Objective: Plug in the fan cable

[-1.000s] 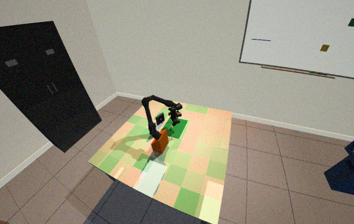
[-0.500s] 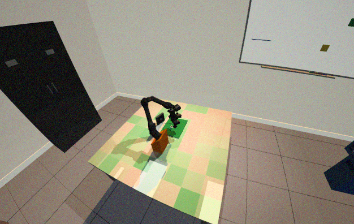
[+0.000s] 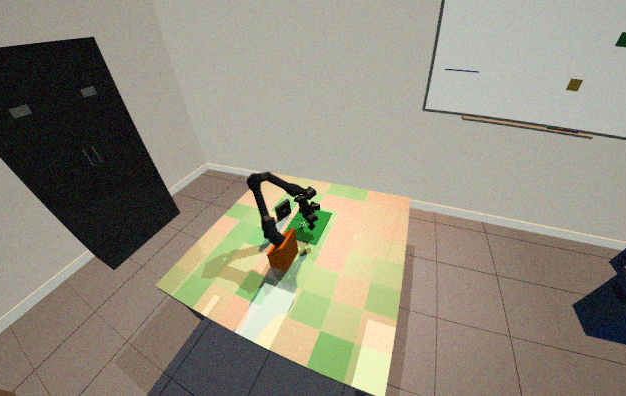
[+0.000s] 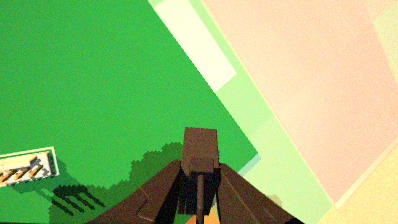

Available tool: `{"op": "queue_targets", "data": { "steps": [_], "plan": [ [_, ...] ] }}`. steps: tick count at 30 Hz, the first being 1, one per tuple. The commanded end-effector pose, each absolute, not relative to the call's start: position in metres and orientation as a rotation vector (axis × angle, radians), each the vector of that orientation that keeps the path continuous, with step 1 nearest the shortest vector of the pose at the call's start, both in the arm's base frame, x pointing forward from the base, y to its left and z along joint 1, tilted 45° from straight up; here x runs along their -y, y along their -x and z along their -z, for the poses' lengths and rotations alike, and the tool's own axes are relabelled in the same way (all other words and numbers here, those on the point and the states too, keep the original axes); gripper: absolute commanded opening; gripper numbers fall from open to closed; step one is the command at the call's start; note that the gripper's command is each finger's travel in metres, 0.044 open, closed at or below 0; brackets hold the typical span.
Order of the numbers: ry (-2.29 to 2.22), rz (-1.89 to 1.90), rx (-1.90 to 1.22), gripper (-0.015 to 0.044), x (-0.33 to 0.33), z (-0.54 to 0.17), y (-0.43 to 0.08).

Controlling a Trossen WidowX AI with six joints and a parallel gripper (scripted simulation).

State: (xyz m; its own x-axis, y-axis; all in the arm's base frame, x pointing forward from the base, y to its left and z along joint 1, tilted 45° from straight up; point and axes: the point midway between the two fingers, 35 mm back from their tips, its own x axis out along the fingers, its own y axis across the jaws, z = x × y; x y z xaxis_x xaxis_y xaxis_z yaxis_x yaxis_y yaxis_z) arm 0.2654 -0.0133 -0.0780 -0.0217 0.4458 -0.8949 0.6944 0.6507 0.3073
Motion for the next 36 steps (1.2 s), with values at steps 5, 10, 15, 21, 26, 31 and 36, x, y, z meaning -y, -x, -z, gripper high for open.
{"op": "queue_targets", "data": {
  "steps": [5, 10, 15, 21, 26, 31, 36],
  "plan": [
    [-0.886, 0.32, -1.632, 0.0, 0.011, 0.086, -0.263],
    [-0.851, 0.357, -1.61, 0.0, 0.01, 0.09, -0.262],
    [-0.818, 0.393, -1.584, 0.0, 0.009, 0.094, -0.261],
    [-0.781, 0.434, -1.547, 0.0, 0.008, 0.098, -0.261],
    [-0.753, 0.467, -1.513, 0.0, 0.007, 0.101, -0.26],
    [-0.729, 0.498, -1.476, 0.0, 0.006, 0.103, -0.26],
    [-0.707, 0.527, -1.436, 0.0, 0.005, 0.105, -0.261]
  ]
}}
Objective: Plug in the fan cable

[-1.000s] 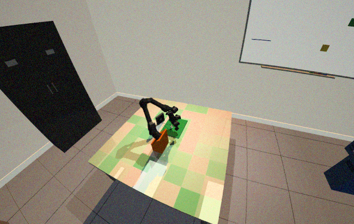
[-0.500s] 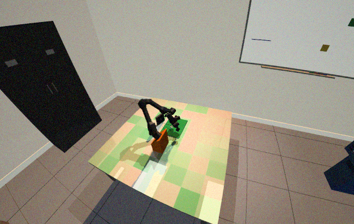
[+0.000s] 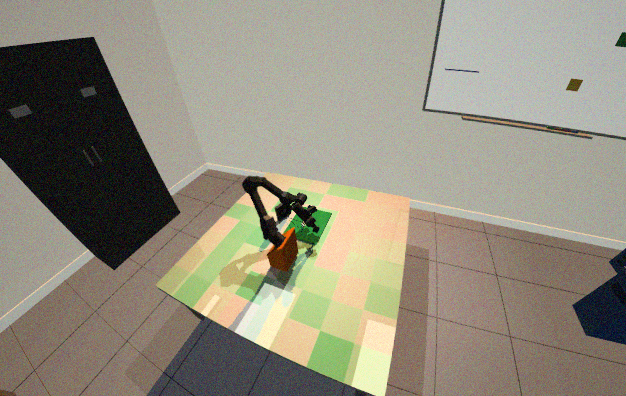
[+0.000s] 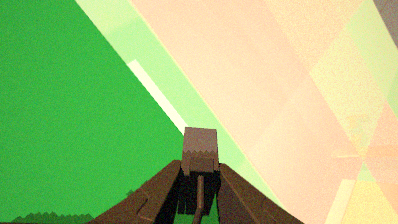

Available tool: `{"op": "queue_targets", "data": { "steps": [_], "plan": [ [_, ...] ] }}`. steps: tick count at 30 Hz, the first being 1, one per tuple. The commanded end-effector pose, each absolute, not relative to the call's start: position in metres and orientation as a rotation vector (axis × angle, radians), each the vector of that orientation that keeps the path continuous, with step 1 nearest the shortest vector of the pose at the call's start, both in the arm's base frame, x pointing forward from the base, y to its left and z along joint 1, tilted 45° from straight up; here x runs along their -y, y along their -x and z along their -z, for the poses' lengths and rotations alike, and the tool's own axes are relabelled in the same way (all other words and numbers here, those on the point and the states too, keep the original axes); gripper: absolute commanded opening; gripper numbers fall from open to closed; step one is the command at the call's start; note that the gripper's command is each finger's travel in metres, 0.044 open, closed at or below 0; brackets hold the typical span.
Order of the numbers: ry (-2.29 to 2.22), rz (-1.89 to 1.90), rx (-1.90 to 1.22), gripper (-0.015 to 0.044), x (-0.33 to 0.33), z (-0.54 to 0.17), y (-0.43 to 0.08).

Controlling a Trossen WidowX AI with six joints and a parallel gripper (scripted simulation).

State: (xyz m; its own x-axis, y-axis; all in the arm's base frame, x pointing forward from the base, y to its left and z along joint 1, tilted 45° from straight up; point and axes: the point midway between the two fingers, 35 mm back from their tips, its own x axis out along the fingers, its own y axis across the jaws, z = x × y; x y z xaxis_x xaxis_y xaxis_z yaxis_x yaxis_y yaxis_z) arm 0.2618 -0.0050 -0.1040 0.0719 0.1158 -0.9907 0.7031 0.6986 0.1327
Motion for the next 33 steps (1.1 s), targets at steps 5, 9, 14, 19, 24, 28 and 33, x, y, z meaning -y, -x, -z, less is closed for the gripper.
{"op": "queue_targets", "data": {
  "steps": [5, 9, 14, 19, 24, 28, 33],
  "plan": [
    [-0.687, 0.554, -1.393, 0.0, 0.0047, 0.106, -0.2607],
    [-0.674, 0.574, -1.357, 0.0, 0.0041, 0.1064, -0.261],
    [-0.661, 0.598, -1.31, 0.0, 0.0034, 0.1064, -0.2613],
    [-0.65, 0.619, -1.261, 0.0, 0.0026, 0.1059, -0.2617],
    [-0.642, 0.639, -1.21, 0.0, 0.0018, 0.1047, -0.262],
    [-0.638, 0.653, -1.169, 0.0, 0.0011, 0.1035, -0.2623],
    [-0.636, 0.668, -1.116, 0.0, 0.0003, 0.1014, -0.2626]
  ]
}}
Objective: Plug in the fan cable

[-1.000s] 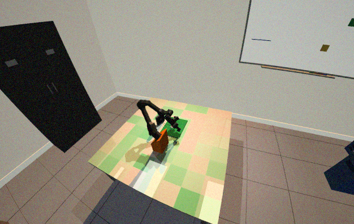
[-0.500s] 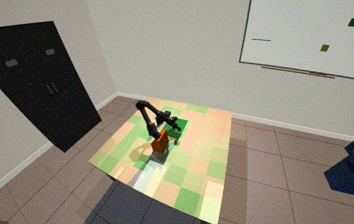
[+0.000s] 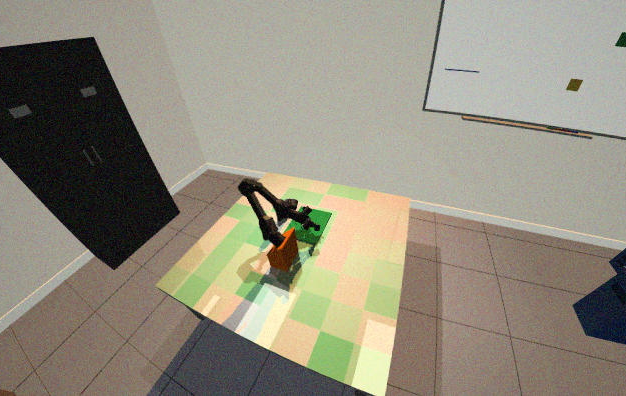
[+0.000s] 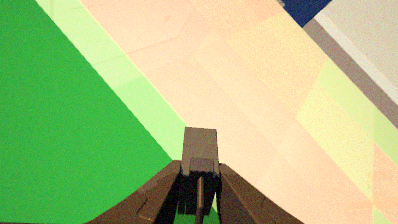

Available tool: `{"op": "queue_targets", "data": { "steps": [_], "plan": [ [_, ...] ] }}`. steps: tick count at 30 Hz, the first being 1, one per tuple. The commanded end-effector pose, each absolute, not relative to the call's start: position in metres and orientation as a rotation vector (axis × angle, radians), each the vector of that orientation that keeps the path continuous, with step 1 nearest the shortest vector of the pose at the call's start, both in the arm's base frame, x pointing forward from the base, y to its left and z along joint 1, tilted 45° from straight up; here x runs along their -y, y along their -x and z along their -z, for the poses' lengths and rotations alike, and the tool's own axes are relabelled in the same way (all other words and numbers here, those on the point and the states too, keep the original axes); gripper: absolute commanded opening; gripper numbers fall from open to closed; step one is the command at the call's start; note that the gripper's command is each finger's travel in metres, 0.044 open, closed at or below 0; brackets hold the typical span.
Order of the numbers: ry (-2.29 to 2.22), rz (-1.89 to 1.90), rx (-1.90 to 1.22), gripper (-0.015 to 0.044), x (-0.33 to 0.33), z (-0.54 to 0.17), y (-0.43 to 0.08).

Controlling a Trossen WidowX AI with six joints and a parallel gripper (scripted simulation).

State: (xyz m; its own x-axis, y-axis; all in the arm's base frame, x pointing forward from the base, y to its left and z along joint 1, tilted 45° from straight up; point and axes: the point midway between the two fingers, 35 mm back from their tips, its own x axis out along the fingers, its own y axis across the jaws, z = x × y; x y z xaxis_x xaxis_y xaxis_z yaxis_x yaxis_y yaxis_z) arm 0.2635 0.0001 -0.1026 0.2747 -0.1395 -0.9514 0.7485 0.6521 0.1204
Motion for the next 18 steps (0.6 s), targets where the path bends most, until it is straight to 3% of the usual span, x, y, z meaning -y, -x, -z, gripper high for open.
{"op": "queue_targets", "data": {
  "steps": [1, 18],
  "plan": [
    [-0.636, 0.671, -1.106, 0.0, 0.0, 0.101, -0.263],
    [-0.652, 0.707, -0.918, 0.0, -0.003, 0.09, -0.263]
  ]
}}
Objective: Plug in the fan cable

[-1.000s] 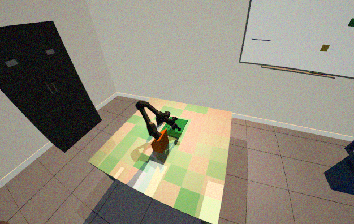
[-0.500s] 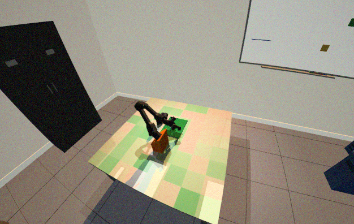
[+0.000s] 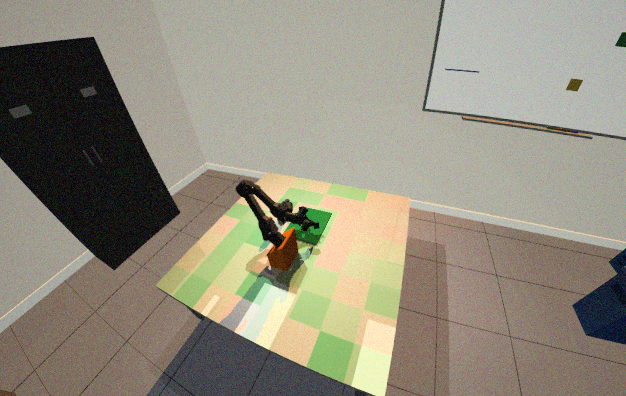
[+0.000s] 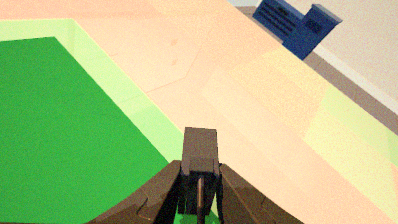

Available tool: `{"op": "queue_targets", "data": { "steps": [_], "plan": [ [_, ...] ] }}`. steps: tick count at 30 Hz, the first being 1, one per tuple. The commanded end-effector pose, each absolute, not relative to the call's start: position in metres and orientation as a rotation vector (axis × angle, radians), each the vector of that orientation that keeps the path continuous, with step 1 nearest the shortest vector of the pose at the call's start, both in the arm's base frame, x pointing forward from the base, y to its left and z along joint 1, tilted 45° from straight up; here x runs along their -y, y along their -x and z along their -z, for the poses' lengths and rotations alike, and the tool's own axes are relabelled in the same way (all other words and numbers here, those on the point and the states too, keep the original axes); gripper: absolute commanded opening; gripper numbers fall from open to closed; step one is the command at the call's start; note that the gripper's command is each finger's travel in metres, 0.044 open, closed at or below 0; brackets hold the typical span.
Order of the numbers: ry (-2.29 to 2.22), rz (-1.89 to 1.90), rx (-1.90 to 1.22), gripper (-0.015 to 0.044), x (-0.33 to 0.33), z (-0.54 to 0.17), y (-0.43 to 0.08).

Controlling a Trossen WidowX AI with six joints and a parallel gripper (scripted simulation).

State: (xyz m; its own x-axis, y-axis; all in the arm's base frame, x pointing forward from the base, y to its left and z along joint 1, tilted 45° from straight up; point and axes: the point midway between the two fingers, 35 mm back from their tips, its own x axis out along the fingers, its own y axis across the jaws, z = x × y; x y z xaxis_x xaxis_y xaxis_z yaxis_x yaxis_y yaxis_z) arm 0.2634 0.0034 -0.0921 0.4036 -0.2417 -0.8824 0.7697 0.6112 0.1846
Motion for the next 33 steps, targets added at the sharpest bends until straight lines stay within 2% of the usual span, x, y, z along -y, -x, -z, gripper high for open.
{"op": "queue_targets", "data": {
  "steps": [1, 33],
  "plan": [
    [-0.654, 0.708, -0.907, 0.0, -0.003, 0.089, -0.262],
    [-0.772, 0.714, -0.542, 0.0, -0.009, 0.054, -0.255]
  ]
}}
